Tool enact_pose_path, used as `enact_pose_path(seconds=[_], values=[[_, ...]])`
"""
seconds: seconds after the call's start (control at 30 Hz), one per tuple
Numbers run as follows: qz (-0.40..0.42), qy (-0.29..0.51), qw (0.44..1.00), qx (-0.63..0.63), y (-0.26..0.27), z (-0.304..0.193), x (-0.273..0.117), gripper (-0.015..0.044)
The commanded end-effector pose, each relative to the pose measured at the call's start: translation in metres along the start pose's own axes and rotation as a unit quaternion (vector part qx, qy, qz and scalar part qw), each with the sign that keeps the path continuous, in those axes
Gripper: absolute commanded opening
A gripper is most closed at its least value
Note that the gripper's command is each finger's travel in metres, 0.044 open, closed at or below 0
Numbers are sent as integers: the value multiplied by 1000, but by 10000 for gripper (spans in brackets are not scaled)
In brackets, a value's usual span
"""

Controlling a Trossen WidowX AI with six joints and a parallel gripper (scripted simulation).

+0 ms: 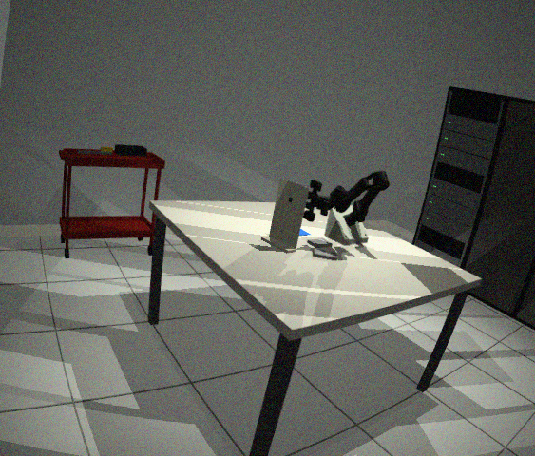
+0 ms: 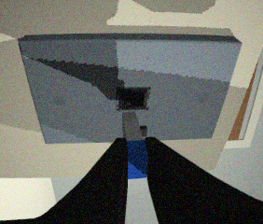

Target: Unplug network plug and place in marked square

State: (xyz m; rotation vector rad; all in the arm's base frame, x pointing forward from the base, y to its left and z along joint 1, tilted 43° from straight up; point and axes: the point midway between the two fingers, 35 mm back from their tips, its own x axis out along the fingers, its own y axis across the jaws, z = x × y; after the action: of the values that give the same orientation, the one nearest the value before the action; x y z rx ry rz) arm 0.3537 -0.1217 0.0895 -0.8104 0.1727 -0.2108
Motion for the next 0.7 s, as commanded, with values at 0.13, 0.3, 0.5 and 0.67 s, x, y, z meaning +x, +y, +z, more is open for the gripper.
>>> enact_pose_path(seconds=[0.13,0.3,0.5,0.67], values=[[3,-1,1000,-2,1,-2,-6,0],[4,0,1000,-2,1,-3,-9,0],[5,1,1000,-2,1,-4,-13,0],[7,2,1000,-2,1,-5,-16,0]])
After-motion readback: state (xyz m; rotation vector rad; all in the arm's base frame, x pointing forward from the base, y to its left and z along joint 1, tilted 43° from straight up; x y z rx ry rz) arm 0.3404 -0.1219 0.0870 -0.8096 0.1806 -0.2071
